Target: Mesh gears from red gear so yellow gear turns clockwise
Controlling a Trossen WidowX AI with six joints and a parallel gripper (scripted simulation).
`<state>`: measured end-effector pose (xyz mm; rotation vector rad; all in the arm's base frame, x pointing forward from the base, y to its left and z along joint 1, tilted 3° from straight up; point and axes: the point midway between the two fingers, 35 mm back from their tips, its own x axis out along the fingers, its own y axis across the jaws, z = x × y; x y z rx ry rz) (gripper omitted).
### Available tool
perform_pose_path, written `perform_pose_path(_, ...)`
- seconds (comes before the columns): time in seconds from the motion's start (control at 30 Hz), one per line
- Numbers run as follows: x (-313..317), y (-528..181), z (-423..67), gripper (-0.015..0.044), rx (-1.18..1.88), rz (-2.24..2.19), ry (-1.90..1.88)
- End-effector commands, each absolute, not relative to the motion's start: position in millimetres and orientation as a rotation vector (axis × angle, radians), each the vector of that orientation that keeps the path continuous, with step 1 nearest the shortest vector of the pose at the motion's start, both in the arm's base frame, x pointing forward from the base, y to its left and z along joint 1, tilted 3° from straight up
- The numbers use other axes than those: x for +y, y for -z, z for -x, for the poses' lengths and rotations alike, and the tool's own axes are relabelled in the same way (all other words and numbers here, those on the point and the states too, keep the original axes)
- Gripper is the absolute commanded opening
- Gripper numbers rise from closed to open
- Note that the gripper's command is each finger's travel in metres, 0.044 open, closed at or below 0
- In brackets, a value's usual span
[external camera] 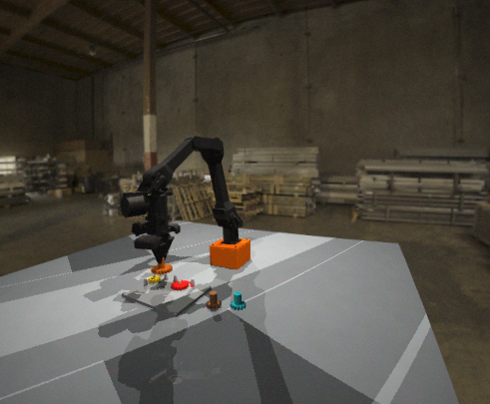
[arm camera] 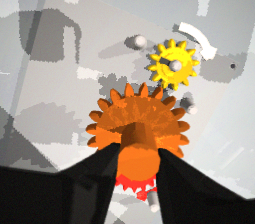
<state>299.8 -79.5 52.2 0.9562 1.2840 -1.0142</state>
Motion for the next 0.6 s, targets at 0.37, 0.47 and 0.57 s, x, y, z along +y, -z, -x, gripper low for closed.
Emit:
perform_pose_path(0.37, -80.3, -53.2, -299.5, 0.0000, 1.284, -0.949, 1.014)
perform_pose_path(0.47, -80.3, -52.8, -299.7, 0.0000, 1.285, -0.948, 1.012)
perform_pose_path(0.57, -80.3, -51.0, -299.8, 0.0000, 1.292, -0.935, 1.000)
